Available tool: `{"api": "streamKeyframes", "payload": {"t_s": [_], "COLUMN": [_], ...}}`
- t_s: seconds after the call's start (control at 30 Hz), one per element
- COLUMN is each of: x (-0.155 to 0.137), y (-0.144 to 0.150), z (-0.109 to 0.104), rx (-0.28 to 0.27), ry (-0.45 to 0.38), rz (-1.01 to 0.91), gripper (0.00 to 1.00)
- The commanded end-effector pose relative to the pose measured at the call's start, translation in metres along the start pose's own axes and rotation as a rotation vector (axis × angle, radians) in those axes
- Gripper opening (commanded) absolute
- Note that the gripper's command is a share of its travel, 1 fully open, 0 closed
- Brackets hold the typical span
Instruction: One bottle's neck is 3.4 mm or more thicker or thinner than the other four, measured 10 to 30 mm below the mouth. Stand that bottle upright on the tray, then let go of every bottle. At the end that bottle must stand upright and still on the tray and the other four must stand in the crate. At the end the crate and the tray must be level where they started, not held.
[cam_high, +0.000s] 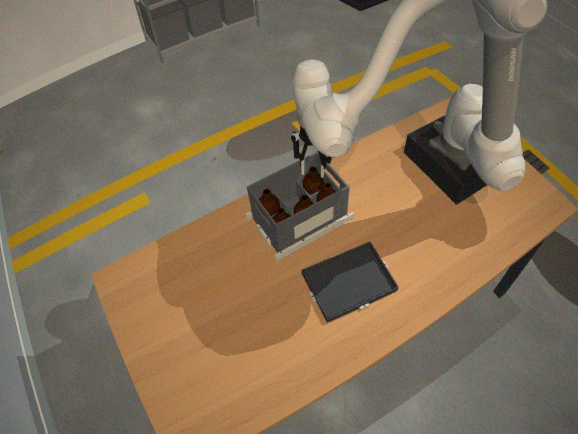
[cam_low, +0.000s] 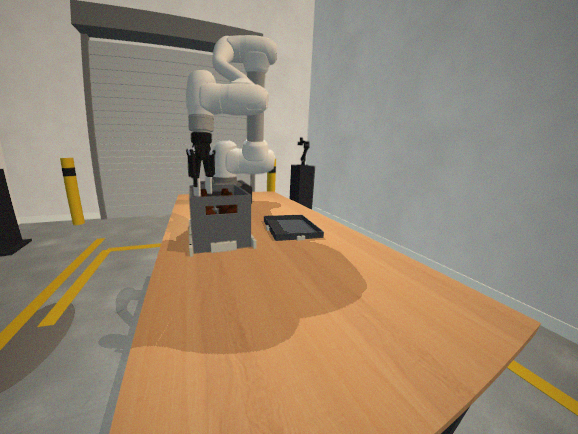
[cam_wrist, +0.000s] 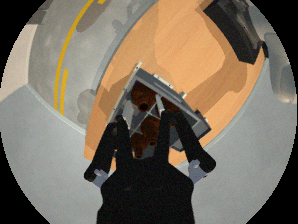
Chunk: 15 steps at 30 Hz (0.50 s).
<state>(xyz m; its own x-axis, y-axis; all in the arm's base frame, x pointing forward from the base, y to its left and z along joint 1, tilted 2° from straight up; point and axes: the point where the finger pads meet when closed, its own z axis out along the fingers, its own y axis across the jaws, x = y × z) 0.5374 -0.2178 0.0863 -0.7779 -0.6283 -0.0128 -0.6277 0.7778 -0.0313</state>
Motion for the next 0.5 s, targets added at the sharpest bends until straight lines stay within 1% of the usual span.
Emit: {"api": "streamKeyframes", "payload": {"t_s": [0.0,0.17,0.37,0.43,0.47], "x": [0.002,0.002,0.002,0.002,0.002], "y": [0.001,0.001,0.001,0.001,0.001], "z": [0.000,-0.007,-0.023,-0.023,-0.027], "rx": [-0.003,-0.003,-0.003,-0.003,-0.003], "ry": [-0.001,-0.001,-0.001,-0.001,-0.001], "rz": [-0.003,-0.003,-0.003,-0.003,-0.003], "gripper": [0.38,0.38,0.38,0.38,0.38]}}
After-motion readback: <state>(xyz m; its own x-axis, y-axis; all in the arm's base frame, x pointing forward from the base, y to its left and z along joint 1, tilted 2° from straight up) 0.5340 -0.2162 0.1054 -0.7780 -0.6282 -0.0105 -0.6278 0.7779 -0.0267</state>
